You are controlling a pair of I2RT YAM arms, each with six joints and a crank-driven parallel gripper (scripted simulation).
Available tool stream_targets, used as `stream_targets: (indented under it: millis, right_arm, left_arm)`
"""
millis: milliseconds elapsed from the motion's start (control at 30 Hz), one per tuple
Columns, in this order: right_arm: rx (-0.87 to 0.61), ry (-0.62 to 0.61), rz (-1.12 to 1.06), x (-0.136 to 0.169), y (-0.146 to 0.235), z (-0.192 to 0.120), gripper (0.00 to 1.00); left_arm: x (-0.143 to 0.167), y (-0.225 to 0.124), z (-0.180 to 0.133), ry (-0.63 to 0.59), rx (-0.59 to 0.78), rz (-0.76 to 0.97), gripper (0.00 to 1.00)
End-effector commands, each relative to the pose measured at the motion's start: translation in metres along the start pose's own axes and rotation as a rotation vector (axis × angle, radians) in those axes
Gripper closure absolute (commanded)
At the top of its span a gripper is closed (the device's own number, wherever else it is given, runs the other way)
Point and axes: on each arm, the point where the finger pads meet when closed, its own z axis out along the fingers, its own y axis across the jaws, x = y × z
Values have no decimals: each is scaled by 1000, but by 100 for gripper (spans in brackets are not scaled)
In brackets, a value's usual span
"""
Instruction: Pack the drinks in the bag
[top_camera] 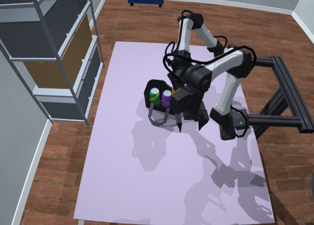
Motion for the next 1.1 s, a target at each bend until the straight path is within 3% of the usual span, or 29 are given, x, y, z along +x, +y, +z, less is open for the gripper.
stream_targets:
  millis: [0,633,667,800,1000,1067]
  right_arm:
    - [-50,-6,53,-20,15,-20,26]
    - [-56,-4,43,-20,13,-20,26]
    - [-31,-12,45,-20,6,-7,26]
    - [-48,-7,76,-22,18,-5,26]
    - [-37,-11,52,-14,11,5,26]
    - [-30,-13,10,1,7,10,26]
  left_arm:
    - [0,3,-7,-5,-20,12,9]
    - [1,2,-8,0,-19,4,9]
    - [1,2,-8,0,-19,4,9]
    - [2,2,-8,5,-18,-3,9]
    - [2,2,-8,5,-18,-3,9]
    - [2,2,-8,5,-18,-3,9]
